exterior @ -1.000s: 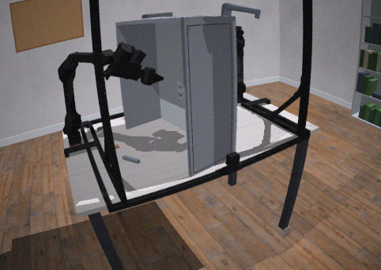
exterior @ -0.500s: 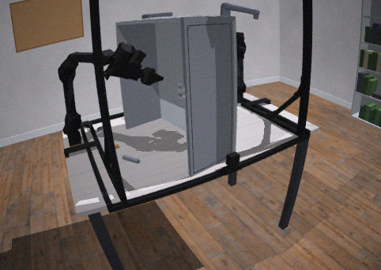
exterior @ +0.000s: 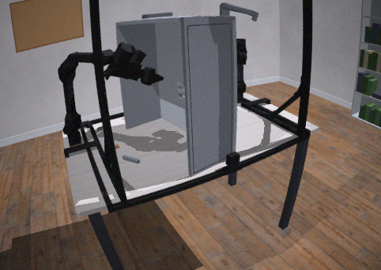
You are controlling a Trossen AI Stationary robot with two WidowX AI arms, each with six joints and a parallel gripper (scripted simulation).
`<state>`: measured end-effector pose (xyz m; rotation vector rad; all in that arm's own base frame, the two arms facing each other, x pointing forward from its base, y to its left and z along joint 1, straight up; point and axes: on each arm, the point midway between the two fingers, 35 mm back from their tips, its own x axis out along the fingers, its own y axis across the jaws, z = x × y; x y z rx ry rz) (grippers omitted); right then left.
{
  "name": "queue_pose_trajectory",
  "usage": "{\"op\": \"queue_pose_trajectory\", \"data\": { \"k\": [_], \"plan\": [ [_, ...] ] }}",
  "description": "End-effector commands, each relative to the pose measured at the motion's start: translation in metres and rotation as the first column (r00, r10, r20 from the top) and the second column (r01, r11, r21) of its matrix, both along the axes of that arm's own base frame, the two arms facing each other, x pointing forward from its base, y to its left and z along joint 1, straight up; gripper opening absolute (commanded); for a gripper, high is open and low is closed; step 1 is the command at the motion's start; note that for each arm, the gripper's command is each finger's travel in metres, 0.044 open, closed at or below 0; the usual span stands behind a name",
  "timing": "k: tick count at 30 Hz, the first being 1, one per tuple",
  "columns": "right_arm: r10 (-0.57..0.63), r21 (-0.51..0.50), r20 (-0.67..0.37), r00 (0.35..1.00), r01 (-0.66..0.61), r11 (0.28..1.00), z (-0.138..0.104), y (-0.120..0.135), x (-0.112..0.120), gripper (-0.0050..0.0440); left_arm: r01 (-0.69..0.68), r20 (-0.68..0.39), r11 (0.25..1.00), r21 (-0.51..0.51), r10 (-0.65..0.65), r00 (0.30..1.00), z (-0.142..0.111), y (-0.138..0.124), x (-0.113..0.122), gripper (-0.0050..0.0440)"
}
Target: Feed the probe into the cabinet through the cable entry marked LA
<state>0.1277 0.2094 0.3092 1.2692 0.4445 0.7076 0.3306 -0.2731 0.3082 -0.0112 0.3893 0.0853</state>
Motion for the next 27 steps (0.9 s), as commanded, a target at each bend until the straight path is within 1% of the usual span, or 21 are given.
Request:
{"op": "queue_pose_trajectory", "data": {
  "k": [1, 3, 18, 20, 27],
  "plan": [
    [-0.023, 0.021, -0.031, 0.999, 0.024, 0.999, -0.015, -0.004, 0.0, 0.0, -0.004, 0.006, 1.0, -0.005, 0.004, 1.0, 0.003, 0.001, 0.0, 0.044],
    [-0.023, 0.021, -0.031, 0.999, 0.024, 0.999, -0.015, -0.004, 0.0, 0.0, -0.004, 0.006, 1.0, -0.005, 0.004, 1.0, 0.003, 0.001, 0.0, 0.044],
    [-0.107, 0.071, -0.129, 0.986, 0.117, 0.991, -0.062, -0.018, 0.0, 0.0, -0.004, 0.006, 1.0, -0.005, 0.004, 1.0, 0.003, 0.001, 0.0, 0.044],
    [-0.107, 0.071, -0.129, 0.986, 0.117, 0.991, -0.062, -0.018, 0.0, 0.0, -0.004, 0.006, 1.0, -0.005, 0.004, 1.0, 0.003, 0.001, 0.0, 0.044],
    [-0.151, 0.093, -0.168, 0.974, 0.168, 0.981, -0.083, -0.026, 0.001, 0.0, -0.004, 0.006, 1.0, -0.005, 0.004, 1.0, 0.003, 0.001, 0.0, 0.044]
  ]
}}
